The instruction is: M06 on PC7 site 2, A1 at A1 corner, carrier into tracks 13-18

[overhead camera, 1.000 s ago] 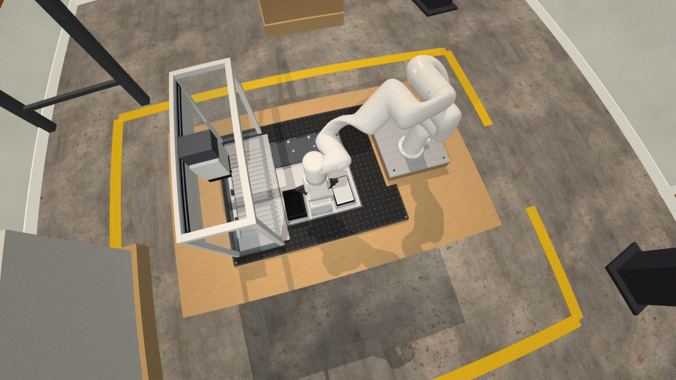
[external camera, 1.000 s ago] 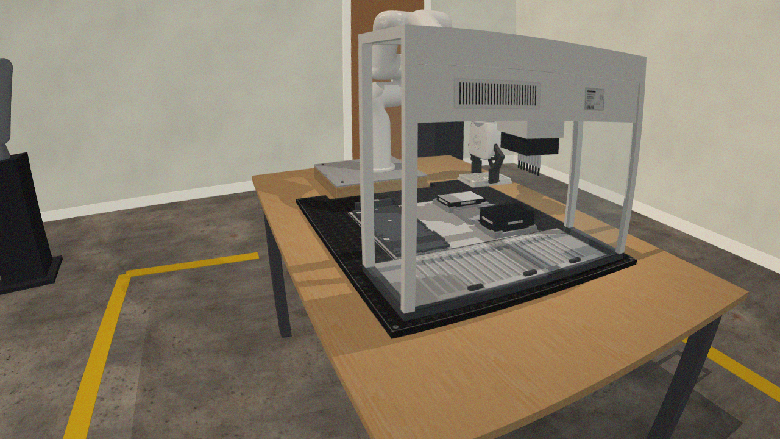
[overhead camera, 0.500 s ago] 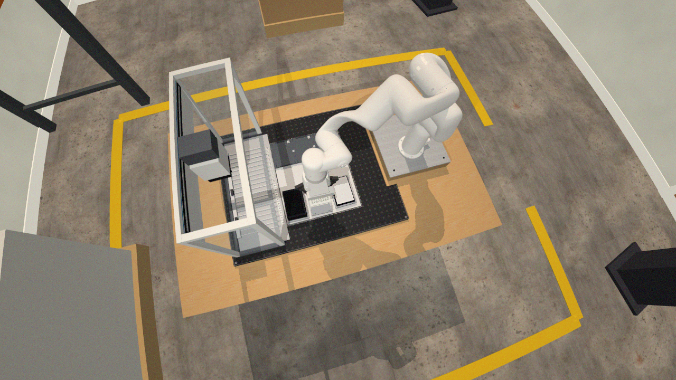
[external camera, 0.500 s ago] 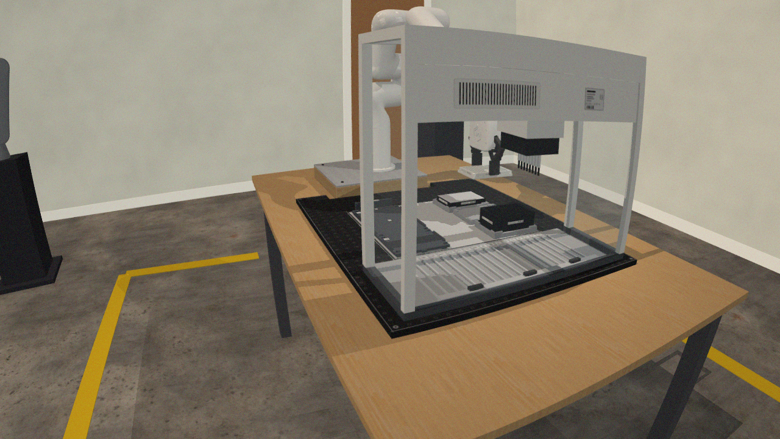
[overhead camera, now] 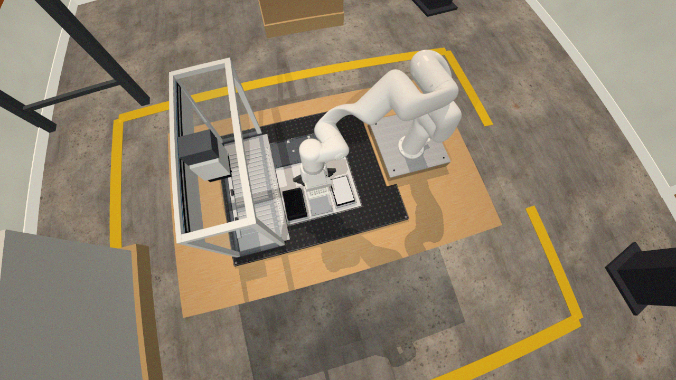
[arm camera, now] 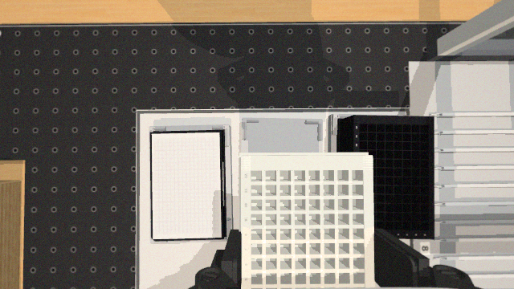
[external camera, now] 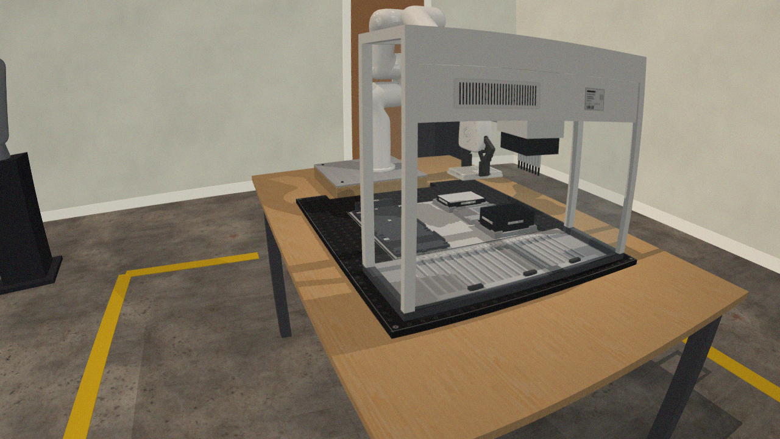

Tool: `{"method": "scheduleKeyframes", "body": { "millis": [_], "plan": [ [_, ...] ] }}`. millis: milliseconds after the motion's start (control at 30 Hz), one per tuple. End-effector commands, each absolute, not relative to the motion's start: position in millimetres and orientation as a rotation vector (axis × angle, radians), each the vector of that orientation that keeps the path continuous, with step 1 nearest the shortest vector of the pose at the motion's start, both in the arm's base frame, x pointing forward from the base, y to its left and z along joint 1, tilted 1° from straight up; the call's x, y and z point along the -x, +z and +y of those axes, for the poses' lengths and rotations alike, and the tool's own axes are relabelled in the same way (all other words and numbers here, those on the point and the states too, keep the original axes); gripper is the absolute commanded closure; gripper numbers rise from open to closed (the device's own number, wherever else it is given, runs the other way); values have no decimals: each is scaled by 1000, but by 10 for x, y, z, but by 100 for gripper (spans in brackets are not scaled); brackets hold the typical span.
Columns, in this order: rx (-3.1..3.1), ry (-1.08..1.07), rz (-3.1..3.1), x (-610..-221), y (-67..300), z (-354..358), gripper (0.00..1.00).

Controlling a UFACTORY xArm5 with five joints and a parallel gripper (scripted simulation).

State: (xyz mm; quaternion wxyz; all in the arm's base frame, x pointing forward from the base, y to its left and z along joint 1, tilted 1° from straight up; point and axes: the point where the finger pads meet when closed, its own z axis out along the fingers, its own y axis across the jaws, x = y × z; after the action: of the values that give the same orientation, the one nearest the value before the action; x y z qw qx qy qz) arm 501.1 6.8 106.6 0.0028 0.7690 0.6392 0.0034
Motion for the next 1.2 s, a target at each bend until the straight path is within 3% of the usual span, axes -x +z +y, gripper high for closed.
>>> {"method": "scheduleKeyframes", "body": {
  "millis": [0, 1167],
  "plan": [
    [-2407, 17, 2004, -5009, 1086, -44, 100],
    [-2402, 15, 2001, -4767, 1099, -1579, 100]
  ]
}}
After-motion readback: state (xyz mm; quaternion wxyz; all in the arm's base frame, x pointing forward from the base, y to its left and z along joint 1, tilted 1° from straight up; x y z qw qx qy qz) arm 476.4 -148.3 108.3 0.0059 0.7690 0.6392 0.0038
